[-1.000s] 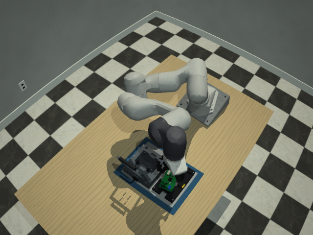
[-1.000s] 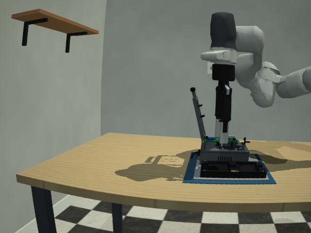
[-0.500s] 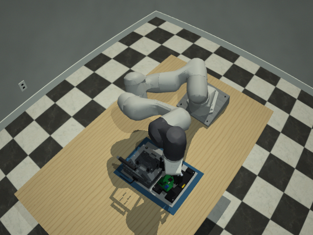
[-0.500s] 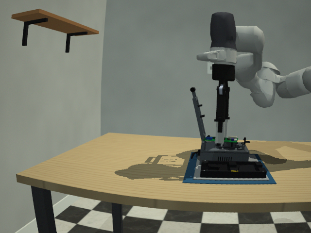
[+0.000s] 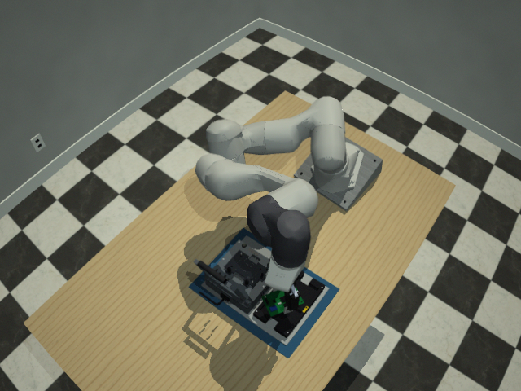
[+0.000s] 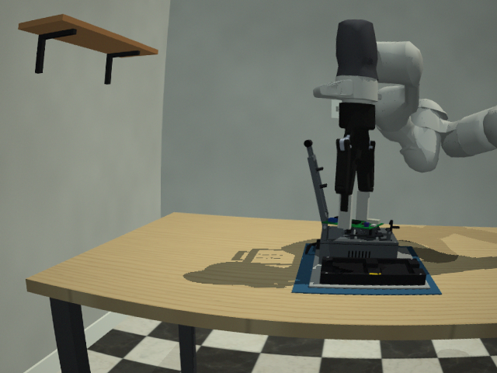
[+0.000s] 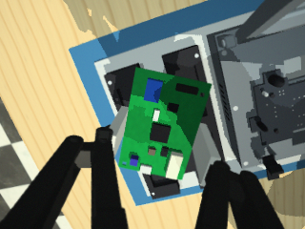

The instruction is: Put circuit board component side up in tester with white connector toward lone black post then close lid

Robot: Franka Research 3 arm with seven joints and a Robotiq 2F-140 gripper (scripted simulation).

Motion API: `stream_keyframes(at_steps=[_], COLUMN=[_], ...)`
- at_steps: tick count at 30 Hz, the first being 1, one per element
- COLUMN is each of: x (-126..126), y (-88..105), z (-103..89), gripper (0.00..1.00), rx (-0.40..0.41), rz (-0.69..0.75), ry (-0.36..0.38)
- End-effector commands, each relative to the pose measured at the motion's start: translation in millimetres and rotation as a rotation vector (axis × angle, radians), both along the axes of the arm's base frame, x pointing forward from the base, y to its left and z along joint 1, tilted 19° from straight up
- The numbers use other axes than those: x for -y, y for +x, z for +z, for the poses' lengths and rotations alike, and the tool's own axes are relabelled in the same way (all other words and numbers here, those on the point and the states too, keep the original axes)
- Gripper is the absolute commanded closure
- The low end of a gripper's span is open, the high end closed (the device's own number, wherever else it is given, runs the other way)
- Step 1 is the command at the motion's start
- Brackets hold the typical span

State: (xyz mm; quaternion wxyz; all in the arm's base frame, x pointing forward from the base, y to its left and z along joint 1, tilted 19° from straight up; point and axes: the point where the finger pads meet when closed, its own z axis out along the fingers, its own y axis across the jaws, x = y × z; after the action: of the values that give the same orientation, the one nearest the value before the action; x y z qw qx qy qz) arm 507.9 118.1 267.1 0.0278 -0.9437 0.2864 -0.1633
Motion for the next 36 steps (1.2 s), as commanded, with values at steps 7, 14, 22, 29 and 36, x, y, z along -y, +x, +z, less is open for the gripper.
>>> stream_keyframes(at_steps=[7, 14, 22, 29, 36], x=[0.0, 0.0, 0.0, 0.0, 0.0], y=[-0.3, -0.3, -0.3, -0.3, -0.3], z=[1.3, 1.3, 1.3, 1.3, 1.3], gripper=[0.54, 0.54, 0.54, 0.54, 0.54], rx=[0.017, 0.024, 0.028, 0.033, 0.037], rz=[-0.337, -0.472, -0.578, -0.686, -0.753], ry=[0.111, 0.157, 0.194, 0.231, 0.254])
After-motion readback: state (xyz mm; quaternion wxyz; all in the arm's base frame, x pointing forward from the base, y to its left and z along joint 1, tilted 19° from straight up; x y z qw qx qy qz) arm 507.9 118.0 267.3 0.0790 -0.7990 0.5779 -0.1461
